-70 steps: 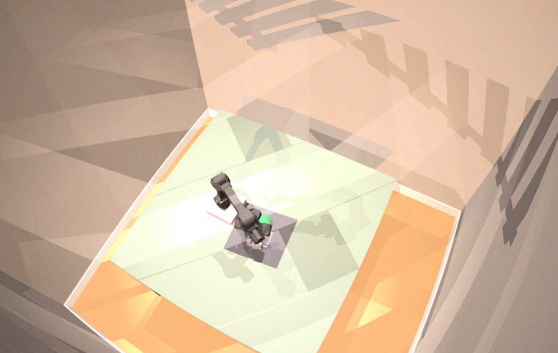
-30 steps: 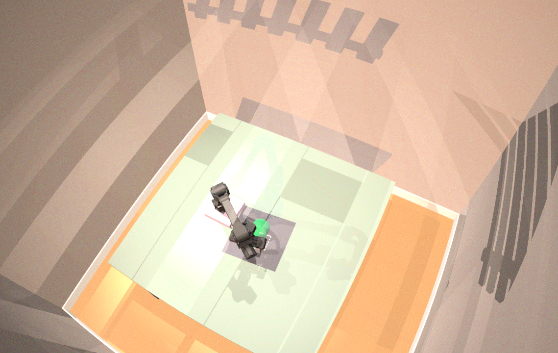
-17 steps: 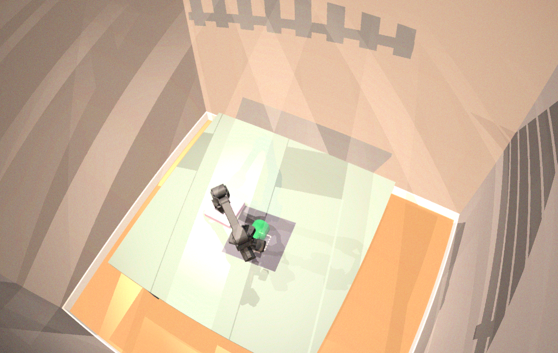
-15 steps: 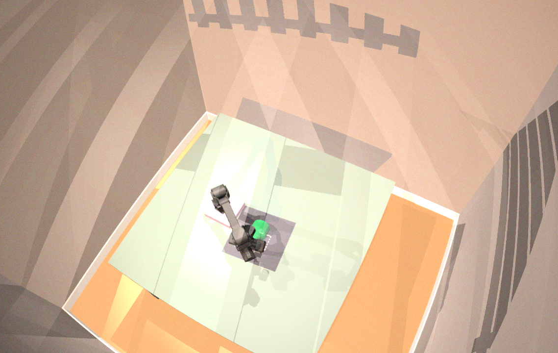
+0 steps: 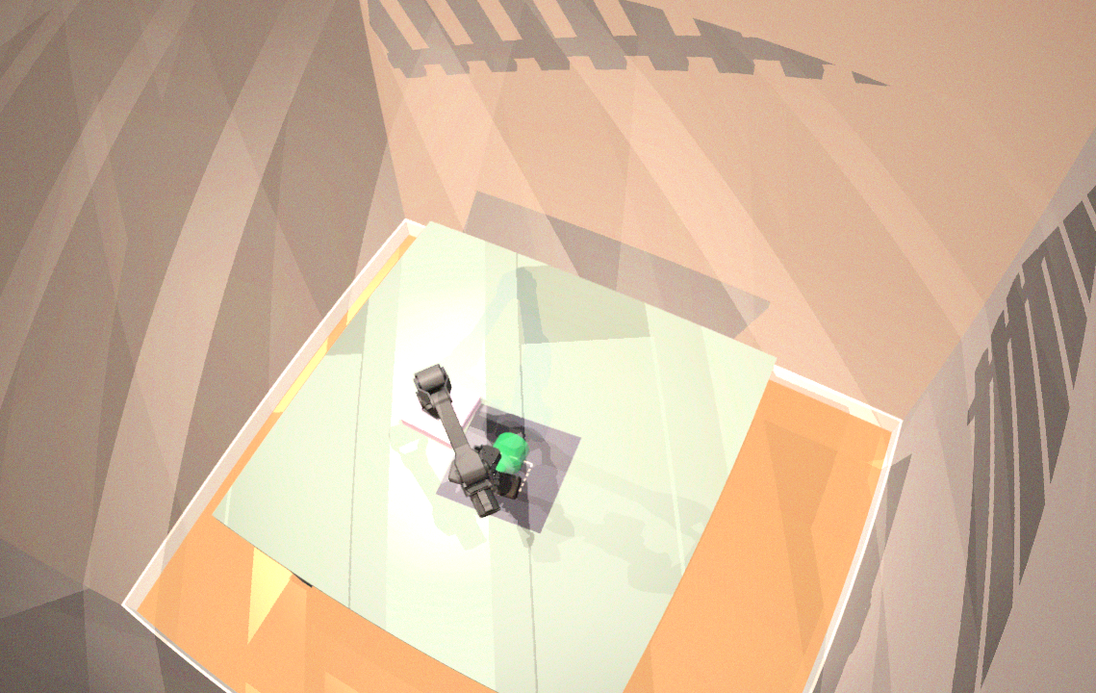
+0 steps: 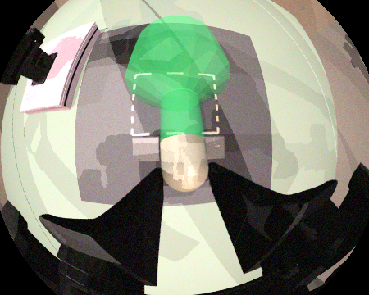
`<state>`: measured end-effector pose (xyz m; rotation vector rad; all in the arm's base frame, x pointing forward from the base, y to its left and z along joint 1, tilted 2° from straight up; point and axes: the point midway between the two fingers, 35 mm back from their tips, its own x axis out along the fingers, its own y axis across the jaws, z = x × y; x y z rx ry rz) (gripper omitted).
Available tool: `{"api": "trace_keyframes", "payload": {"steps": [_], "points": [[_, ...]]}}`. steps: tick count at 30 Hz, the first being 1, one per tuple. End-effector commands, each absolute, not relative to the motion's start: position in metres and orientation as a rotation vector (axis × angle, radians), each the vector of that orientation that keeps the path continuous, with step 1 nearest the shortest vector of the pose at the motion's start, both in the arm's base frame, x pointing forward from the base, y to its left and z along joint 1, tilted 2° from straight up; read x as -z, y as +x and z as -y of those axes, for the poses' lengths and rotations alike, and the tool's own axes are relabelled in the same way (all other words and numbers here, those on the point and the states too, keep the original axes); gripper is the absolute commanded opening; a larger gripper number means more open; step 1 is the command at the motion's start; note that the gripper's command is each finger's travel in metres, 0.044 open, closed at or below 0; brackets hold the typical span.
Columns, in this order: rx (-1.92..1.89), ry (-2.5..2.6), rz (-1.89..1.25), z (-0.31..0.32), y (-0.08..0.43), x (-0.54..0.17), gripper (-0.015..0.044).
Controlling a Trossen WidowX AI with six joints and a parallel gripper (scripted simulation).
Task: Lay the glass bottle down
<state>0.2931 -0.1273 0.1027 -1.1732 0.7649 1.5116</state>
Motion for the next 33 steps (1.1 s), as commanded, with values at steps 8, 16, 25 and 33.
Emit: {"api": "trace_keyframes", "payload": {"steps": [8,16,25,33], "points": [[-1.511,-1.173,-0.765,0.132,0.294,-0.095,0.0127],[-1.507,-1.173,-0.766,0.135,0.295,-0.091,0.0127],[-1.503,-1.173,-0.766,0.139,0.296,-0.086,0.0127],[-1.499,-1.172,-0.767,0.141,0.296,-0.082,0.0127]]}}
